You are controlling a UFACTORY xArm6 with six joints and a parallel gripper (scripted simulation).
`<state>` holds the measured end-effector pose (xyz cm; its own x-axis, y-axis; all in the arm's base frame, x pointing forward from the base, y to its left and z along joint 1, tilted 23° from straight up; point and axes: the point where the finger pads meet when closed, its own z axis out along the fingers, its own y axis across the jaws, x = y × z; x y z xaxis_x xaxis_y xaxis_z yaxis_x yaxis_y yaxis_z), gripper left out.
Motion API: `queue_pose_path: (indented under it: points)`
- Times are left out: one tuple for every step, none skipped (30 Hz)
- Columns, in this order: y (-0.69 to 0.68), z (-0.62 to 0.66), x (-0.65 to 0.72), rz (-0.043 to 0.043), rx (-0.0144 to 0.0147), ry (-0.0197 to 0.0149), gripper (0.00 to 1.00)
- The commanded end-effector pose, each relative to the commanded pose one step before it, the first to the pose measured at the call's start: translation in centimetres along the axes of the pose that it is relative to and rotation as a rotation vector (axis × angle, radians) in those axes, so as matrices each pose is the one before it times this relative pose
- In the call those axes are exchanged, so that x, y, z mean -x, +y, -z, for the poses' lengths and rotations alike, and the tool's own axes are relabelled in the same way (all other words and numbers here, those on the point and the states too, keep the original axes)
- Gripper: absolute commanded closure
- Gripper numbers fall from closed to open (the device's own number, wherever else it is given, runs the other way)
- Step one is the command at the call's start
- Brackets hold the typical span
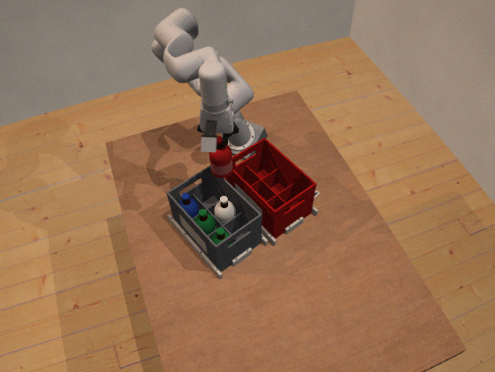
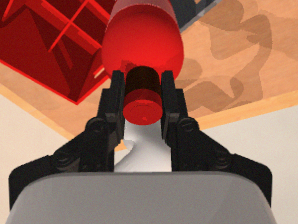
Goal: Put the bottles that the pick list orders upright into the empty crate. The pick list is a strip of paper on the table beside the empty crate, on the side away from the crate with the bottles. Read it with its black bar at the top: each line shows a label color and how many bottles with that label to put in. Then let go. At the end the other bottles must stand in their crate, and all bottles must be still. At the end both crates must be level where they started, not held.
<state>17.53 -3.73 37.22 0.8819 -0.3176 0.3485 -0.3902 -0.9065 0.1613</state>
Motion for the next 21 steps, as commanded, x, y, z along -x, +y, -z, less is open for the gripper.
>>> queue_pose_path:
  points:
    - [-0.459,0.105,0.275,-0.0024,0.00364,0.00453,1.0]
    - [-0.161,-0.001,0.119,0.0,-0.00002,-0.00004,1.0]
    - [-0.161,-0.001,0.119,0.0,-0.00002,-0.00004,1.0]
    - [-0.165,0.002,0.124,0.0,-0.00001,-0.00004,1.0]
    - [-0.161,-0.001,0.119,0.0,-0.00002,-0.00004,1.0]
    - [-0.161,-0.001,0.119,0.0,-0.00002,-0.00004,1.0]
    - [-0.161,-0.001,0.119,0.0,-0.00002,-0.00004,1.0]
    - [-0.161,-0.001,0.119,0.0,-0.00002,-0.00004,1.0]
    - [-0.161,-0.001,0.119,0.0,-0.00001,-0.00004,1.0]
    - [-0.158,-0.004,0.114,0.0,-0.00002,-0.00005,1.0]
    - [-0.161,-0.001,0.119,0.0,-0.00001,-0.00004,1.0]
    - [-0.161,-0.001,0.12,0.0,-0.00001,-0.00004,1.0]
    - [-0.161,0.0,0.12,0.0,-0.00001,-0.00004,1.0]
    - [-0.161,0.0,0.12,0.0,-0.00001,-0.00004,1.0]
    - [-0.161,0.0,0.12,0.0,-0.00001,-0.00004,1.0]
    - [0.0,0.0,0.0,0.0,0.0,0.0,1.0]
    - [0.0,0.0,0.0,0.0,0.0,0.0,1.0]
    - [-0.163,0.001,0.122,0.0,-0.00001,-0.00003,1.0]
    - [-0.161,-0.001,0.119,0.0,-0.00001,-0.00004,1.0]
    - [-0.161,-0.001,0.119,0.0,-0.00001,-0.00003,1.0]
    - [-0.161,-0.001,0.119,0.0,-0.00001,-0.00003,1.0]
